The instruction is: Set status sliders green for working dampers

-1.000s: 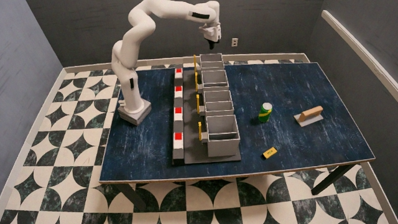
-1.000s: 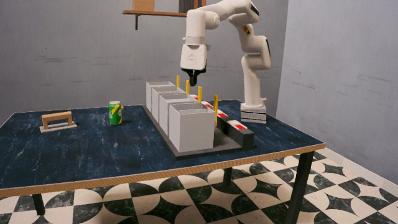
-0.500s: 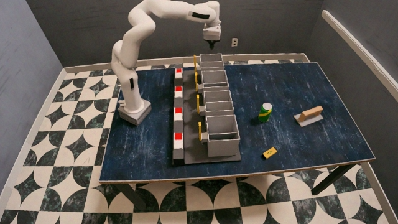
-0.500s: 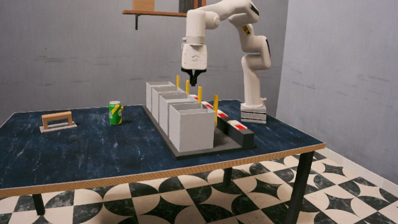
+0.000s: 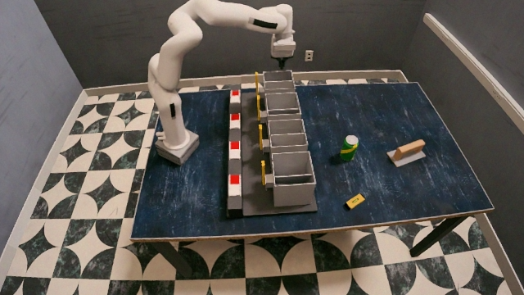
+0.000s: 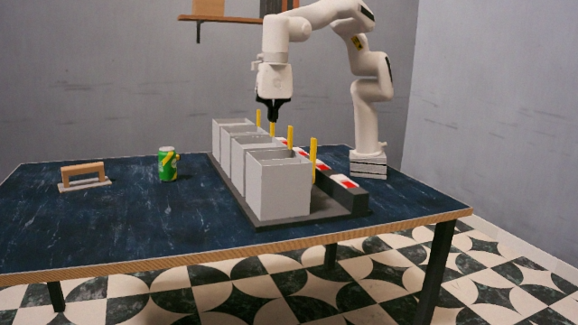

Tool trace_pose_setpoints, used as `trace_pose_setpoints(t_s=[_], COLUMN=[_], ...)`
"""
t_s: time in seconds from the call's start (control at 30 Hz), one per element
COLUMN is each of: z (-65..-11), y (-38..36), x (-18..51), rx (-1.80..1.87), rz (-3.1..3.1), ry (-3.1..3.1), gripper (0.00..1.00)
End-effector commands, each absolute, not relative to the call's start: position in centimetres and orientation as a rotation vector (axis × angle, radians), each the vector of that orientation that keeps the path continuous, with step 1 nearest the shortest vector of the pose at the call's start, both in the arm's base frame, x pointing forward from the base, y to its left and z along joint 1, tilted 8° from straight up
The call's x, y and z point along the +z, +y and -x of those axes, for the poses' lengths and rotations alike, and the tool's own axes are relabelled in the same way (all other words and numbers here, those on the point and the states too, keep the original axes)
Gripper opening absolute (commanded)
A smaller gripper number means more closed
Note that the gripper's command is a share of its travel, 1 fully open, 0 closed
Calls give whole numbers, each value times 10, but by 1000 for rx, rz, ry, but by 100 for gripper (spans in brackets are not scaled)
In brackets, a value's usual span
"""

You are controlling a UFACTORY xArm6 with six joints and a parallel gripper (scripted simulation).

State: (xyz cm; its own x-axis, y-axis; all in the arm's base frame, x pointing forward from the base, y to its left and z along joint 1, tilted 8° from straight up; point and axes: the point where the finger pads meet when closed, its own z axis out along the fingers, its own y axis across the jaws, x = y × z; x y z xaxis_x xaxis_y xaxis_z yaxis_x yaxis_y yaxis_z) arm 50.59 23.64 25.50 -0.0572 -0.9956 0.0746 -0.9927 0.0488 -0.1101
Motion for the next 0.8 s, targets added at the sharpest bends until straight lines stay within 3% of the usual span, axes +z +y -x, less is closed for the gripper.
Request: trace_pose_setpoints(t_s=[0.0,0.77], z=[-511,-485], y=[196,1], x=[261,272], rx=[-201,-207], rz=[2145,2144], ry=[2248,2247], gripper=[0,0])
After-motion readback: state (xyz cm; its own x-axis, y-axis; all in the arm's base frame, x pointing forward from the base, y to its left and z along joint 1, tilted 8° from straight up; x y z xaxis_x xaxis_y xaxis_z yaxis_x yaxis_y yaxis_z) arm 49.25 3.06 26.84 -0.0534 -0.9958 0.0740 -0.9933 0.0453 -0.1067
